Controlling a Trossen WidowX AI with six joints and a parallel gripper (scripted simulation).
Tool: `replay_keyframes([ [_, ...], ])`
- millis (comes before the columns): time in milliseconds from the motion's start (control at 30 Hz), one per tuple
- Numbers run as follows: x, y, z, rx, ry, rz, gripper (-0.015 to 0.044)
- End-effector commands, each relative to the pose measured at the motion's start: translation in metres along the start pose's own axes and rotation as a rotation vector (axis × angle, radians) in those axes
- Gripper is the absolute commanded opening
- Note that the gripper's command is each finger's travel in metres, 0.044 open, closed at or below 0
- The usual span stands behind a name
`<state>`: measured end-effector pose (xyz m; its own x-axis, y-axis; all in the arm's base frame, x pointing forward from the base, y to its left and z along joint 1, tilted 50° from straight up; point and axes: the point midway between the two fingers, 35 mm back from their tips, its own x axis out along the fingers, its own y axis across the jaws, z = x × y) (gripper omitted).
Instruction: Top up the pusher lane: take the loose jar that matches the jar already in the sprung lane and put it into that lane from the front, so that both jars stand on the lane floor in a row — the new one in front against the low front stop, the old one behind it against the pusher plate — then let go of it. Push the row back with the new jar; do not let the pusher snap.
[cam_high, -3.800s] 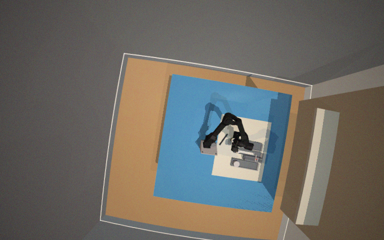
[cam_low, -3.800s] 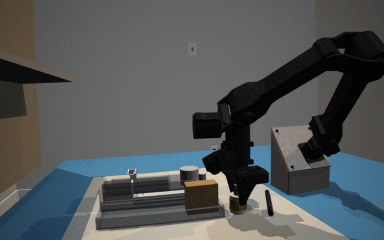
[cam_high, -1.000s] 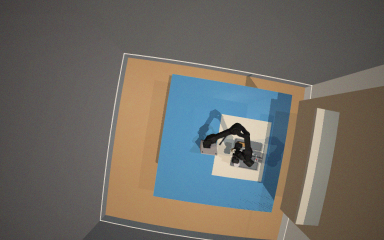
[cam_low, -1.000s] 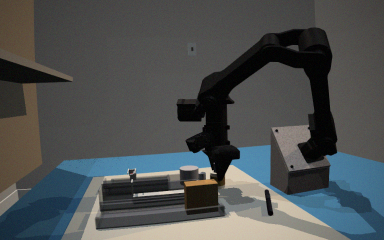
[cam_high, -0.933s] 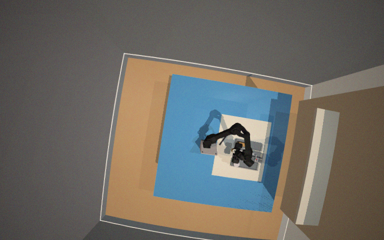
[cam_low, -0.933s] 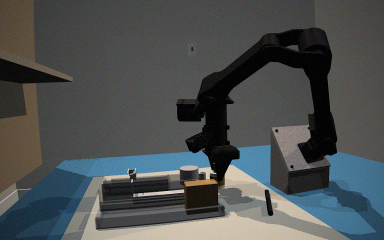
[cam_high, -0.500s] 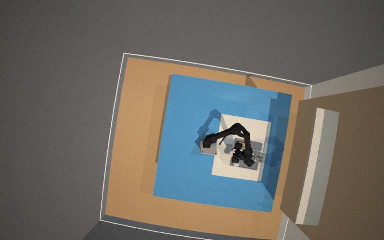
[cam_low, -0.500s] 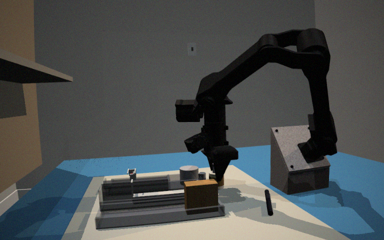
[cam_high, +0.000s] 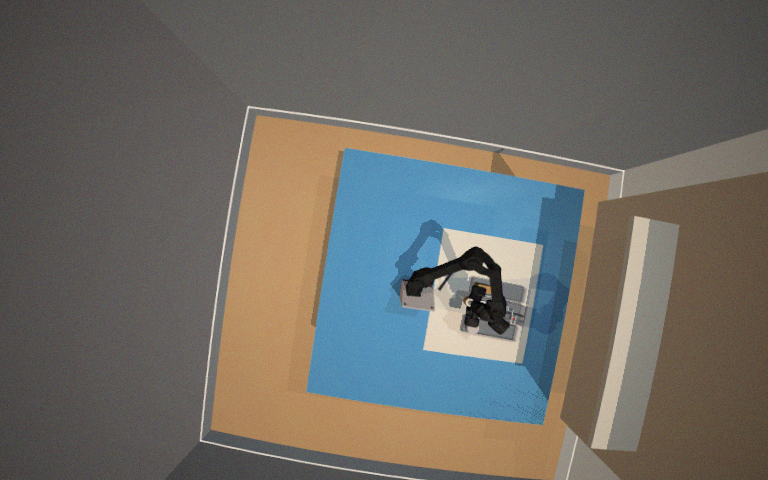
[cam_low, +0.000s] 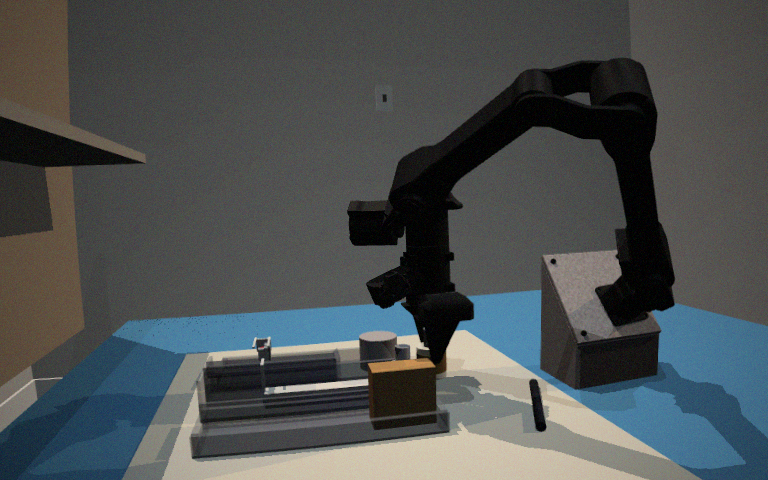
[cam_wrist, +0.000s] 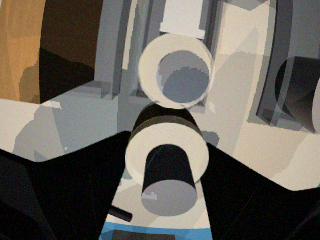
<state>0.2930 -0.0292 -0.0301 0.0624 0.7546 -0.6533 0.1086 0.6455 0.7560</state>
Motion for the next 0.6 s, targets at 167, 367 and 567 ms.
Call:
replay_keyframes([
  [167, -0.0015, 0.0007, 0.0087, -0.010, -0.015, 0.001, 0.0000],
  [367, -0.0015, 0.0009, 0.0109, -0.010, -0.015, 0.001, 0.0000],
  [567, -0.0016, 0.0010, 0.0131, -0.010, -0.016, 0.001, 0.0000],
])
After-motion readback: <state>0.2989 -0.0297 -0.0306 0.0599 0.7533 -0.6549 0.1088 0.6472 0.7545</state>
